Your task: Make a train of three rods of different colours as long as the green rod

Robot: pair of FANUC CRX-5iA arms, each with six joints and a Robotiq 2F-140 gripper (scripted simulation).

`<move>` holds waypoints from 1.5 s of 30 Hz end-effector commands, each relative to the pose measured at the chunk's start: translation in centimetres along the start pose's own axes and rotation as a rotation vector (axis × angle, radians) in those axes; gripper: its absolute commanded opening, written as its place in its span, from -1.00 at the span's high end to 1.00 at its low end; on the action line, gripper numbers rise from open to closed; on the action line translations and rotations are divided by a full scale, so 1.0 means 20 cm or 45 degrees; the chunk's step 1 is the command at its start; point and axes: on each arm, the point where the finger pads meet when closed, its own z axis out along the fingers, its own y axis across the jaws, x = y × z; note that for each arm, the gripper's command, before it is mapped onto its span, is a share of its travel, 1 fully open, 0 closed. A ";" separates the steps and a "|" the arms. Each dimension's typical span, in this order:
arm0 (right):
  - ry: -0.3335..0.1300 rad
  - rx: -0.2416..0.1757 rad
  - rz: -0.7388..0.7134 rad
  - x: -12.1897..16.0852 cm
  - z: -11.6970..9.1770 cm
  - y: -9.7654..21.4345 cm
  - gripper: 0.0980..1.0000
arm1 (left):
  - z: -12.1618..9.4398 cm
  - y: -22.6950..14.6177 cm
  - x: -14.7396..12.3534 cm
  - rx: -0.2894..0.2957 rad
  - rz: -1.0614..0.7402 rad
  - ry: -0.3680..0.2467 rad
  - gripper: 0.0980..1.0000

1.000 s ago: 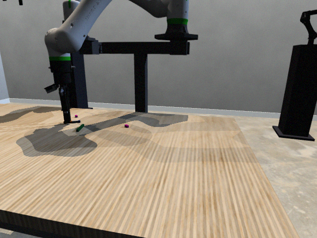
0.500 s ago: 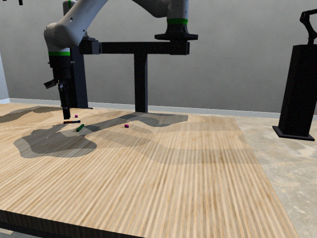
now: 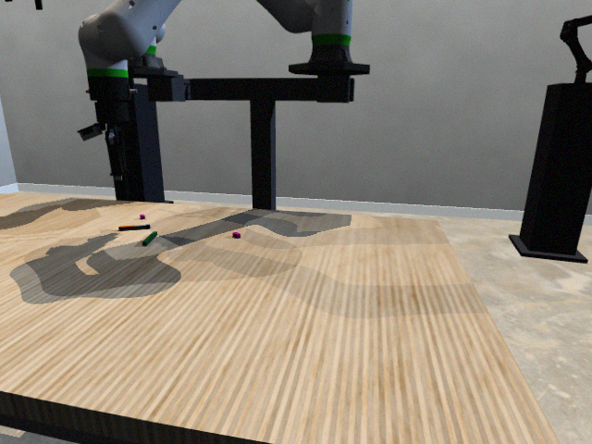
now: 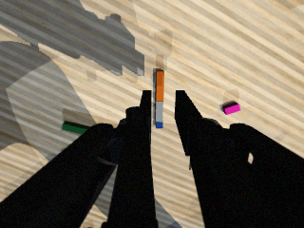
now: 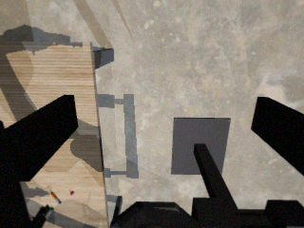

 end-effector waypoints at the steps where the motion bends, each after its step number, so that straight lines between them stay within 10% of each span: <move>1: 0.002 0.000 0.000 0.00 0.00 0.00 -1.00 | -0.04 0.00 0.01 0.001 0.000 0.003 0.70; 3: 0.002 0.000 0.000 0.00 0.00 0.00 -1.00 | -0.04 0.00 0.01 0.001 0.000 0.003 0.70; 4: 0.002 0.000 0.000 0.00 0.00 0.00 -1.00 | -0.04 0.00 0.01 0.001 0.000 0.003 -1.00; 30: 0.002 0.000 0.000 0.00 0.00 0.00 -1.00 | -0.05 0.00 0.01 0.001 0.000 0.003 -1.00; 45: 0.002 0.000 0.000 0.00 0.00 0.00 -1.00 | -0.29 0.00 0.01 0.001 0.000 0.003 -1.00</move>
